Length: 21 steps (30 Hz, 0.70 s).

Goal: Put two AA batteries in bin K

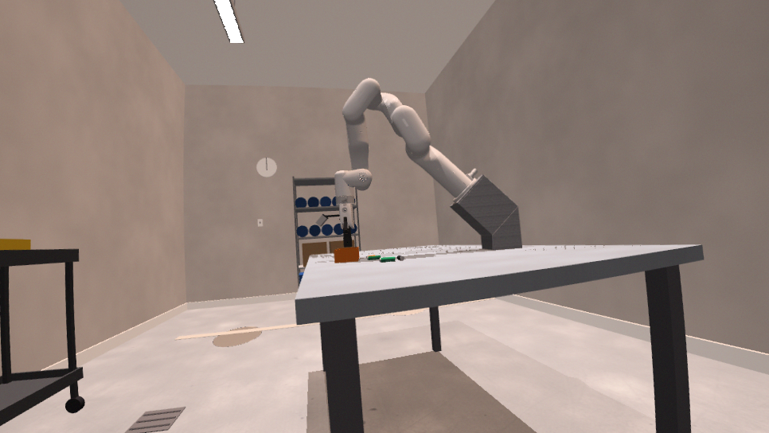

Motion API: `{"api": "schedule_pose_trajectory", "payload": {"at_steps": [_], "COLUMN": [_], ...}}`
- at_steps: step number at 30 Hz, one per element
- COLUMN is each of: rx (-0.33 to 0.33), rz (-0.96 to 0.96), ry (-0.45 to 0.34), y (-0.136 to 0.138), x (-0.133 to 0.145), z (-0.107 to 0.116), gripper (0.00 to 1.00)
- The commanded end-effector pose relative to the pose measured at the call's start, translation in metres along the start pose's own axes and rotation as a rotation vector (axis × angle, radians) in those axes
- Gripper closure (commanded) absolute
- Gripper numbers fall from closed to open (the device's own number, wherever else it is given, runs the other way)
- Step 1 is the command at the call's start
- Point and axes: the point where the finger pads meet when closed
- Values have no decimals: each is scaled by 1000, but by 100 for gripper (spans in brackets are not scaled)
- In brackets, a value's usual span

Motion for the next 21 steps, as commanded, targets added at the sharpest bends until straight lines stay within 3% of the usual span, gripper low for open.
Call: {"api": "schedule_pose_trajectory", "payload": {"at_steps": [1,5,9,21], "rx": [-2,-2,-2,-2], "rz": [0,0,0,0], "ry": [2,2,2,2], "y": [0,0,0,-50], "x": [-1,-1,-1,0], "z": [9,24,24,24], "gripper": [93,93,93,93]}}
Point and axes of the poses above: the point where the finger pads meet when closed, its own z axis back along the fingers, its own y axis across the jaws, x = y × z, and after that the axes turned 4 degrees about z, right-handed
